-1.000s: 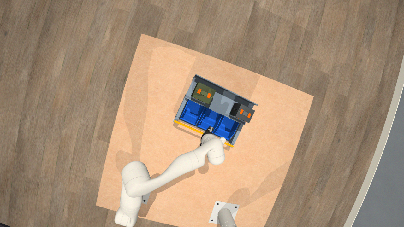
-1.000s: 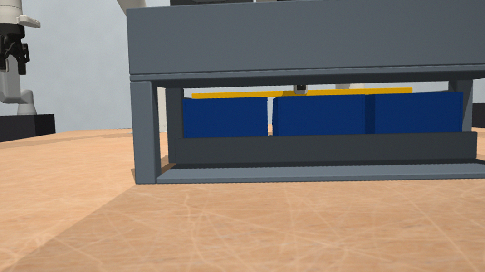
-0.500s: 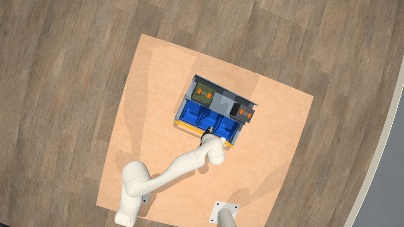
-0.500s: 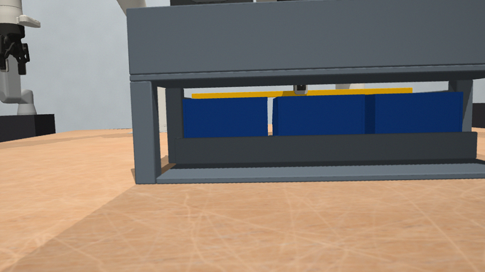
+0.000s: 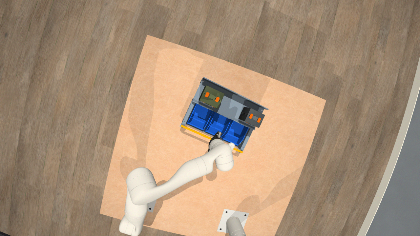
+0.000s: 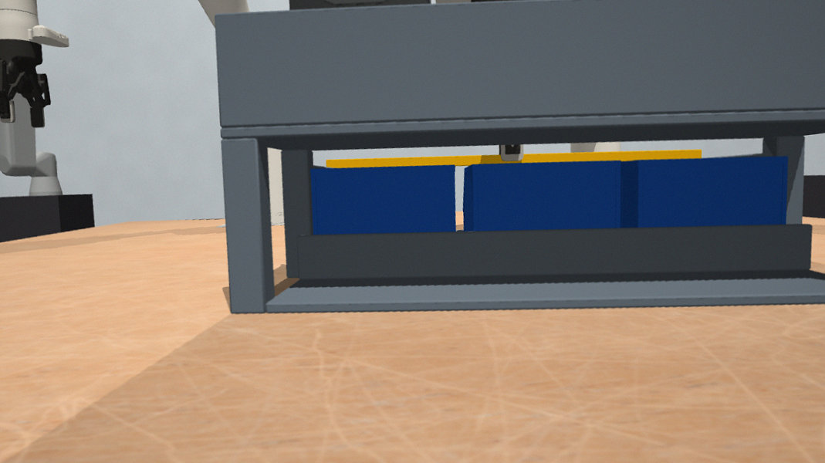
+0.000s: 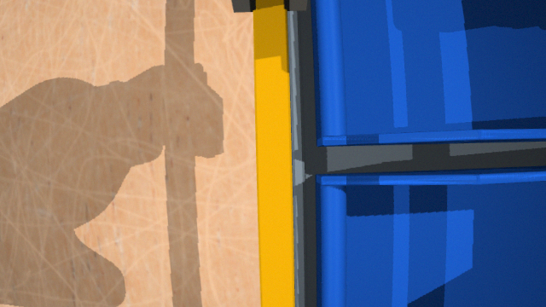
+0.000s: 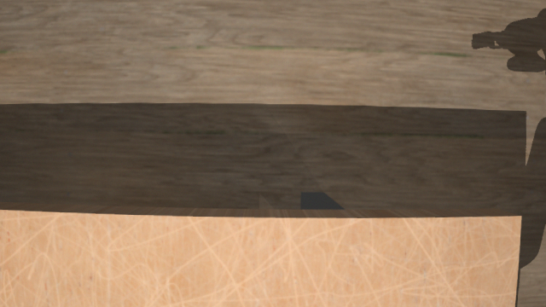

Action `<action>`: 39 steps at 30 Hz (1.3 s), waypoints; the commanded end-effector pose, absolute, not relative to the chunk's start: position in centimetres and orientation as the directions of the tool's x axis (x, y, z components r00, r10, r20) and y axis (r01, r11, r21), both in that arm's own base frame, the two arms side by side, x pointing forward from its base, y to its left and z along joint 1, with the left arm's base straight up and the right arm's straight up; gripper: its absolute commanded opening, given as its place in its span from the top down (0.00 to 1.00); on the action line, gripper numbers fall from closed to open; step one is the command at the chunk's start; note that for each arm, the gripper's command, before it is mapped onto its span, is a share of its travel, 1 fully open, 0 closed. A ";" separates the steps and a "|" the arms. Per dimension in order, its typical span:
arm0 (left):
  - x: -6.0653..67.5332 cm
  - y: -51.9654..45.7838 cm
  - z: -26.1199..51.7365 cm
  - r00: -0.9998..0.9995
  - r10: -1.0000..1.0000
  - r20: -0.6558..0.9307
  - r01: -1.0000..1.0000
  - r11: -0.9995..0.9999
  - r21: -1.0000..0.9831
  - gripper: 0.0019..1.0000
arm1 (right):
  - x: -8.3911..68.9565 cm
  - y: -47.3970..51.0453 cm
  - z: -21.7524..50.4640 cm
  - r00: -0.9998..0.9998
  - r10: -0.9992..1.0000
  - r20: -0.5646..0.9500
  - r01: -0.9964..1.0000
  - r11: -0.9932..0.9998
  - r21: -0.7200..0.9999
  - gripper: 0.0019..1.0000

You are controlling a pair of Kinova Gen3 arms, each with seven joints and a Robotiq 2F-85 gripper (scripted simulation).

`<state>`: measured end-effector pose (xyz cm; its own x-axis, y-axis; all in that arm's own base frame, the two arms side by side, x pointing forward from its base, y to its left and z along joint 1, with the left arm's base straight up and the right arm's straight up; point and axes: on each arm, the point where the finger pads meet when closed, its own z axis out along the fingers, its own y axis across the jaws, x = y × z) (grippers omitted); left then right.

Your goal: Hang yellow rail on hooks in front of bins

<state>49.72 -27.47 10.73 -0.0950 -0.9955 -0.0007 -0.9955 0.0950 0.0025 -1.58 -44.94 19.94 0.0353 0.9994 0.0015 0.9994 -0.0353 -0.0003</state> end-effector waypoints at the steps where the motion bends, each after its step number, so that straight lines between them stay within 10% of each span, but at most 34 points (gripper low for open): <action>1: 49.8 -27.5 10.8 -0.095 -0.995 0.000 -0.995 0.095 0.000 0.90 | -1.6 -45.0 20.0 0.035 0.999 0.000 0.999 -0.035 0.000 0.00; 39: 49.8 -27.5 10.4 -0.095 -0.995 0.000 -0.995 0.095 0.000 0.90 | -1.6 -45.0 20.0 0.035 0.999 0.000 0.999 -0.035 0.000 0.00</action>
